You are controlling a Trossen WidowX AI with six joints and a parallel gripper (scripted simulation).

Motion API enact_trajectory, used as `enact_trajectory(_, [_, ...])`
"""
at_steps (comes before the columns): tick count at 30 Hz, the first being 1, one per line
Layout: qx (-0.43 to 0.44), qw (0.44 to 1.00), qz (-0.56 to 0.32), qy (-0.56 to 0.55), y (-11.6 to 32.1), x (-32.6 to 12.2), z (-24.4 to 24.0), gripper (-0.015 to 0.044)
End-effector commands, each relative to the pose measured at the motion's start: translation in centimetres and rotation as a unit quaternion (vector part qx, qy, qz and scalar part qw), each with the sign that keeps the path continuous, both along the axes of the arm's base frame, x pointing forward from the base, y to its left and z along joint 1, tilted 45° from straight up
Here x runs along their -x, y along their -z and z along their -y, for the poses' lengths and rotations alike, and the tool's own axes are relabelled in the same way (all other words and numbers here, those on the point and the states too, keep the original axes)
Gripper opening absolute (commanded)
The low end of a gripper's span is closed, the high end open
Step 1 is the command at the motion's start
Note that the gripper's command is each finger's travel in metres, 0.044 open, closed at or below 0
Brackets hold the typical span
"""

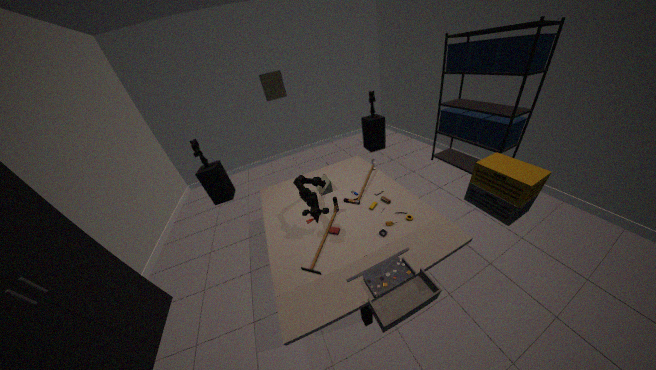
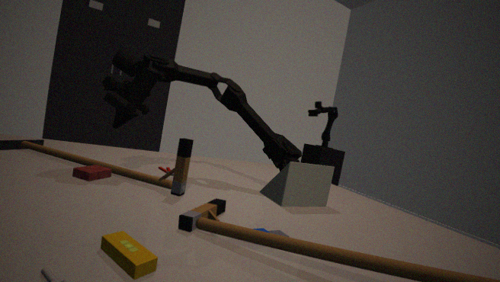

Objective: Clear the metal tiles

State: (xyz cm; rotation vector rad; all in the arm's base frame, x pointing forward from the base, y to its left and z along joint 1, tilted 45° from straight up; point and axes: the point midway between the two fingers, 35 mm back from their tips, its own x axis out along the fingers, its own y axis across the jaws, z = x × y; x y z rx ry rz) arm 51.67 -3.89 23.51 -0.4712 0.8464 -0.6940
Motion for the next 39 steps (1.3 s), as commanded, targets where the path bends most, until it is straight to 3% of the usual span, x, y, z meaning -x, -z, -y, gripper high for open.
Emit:
enact_trajectory(1, [0.000, 1.000, -0.005, 0.000, 0.8, -0.1, 0.8, 0.0000])
enact_trajectory(39, [0.003, 1.000, -0.004, -0.001, 6.1, -0.7, 6.4, 0.0000])
